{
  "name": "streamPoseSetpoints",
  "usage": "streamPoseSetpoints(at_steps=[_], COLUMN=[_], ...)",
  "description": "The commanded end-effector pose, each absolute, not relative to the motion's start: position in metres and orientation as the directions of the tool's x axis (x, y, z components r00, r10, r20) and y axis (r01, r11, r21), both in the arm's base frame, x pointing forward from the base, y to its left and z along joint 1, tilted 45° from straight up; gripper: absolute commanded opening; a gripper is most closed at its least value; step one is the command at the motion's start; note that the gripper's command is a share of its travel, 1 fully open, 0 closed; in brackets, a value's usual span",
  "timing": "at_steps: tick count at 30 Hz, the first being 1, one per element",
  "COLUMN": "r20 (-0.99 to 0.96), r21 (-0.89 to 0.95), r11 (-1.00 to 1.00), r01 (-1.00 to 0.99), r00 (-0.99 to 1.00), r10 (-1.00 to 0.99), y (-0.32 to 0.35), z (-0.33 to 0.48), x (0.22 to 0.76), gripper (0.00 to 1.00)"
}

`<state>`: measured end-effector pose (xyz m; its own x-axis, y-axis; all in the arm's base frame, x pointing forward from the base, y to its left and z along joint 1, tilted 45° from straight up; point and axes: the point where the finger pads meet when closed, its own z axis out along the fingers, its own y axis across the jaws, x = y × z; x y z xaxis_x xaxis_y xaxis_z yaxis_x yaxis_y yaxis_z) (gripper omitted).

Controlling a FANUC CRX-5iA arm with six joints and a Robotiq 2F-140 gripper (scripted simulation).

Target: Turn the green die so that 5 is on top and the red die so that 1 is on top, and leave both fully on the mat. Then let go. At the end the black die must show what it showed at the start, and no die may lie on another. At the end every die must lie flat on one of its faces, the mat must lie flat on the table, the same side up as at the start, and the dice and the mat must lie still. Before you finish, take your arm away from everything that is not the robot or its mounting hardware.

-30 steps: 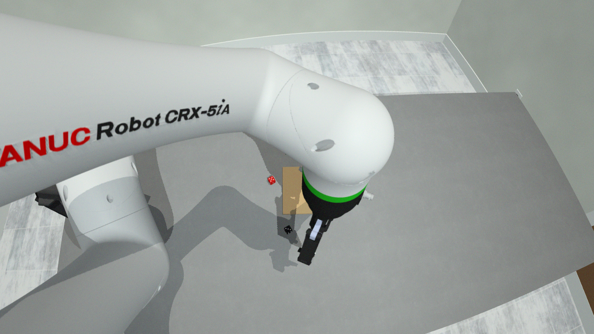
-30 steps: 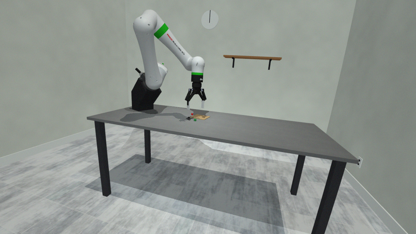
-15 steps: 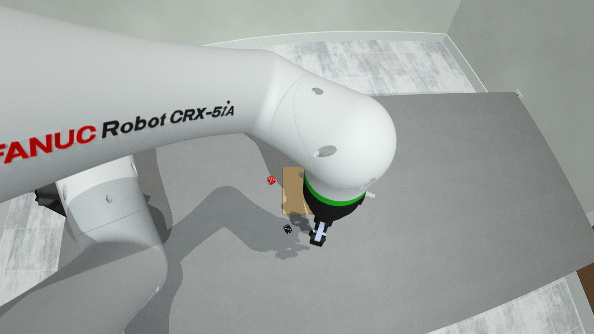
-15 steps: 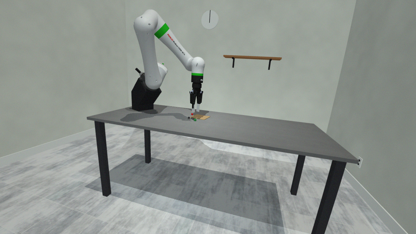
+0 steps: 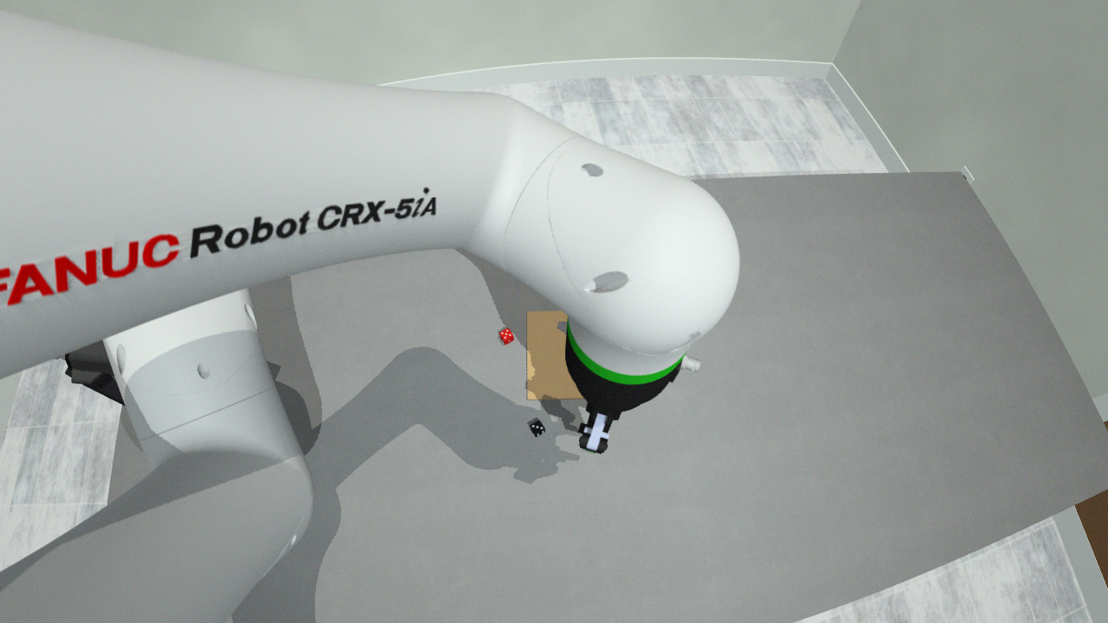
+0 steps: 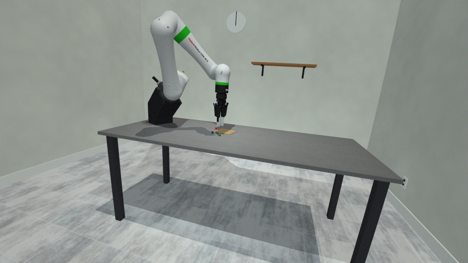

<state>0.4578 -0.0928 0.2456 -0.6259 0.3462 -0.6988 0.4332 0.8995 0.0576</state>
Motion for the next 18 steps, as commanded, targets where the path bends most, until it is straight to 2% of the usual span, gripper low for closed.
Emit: streamPoseSetpoints(at_steps=[1,18], r20=[-0.699,-0.699], r21=[0.058,0.058], r11=[0.9,0.9], r01=[0.433,0.433], r00=[-0.626,-0.626], r10=[0.346,0.346], y=[-0.0926,-0.0931], z=[0.2458,0.2445], x=[0.4579,0.459], gripper=[0.19,0.19])
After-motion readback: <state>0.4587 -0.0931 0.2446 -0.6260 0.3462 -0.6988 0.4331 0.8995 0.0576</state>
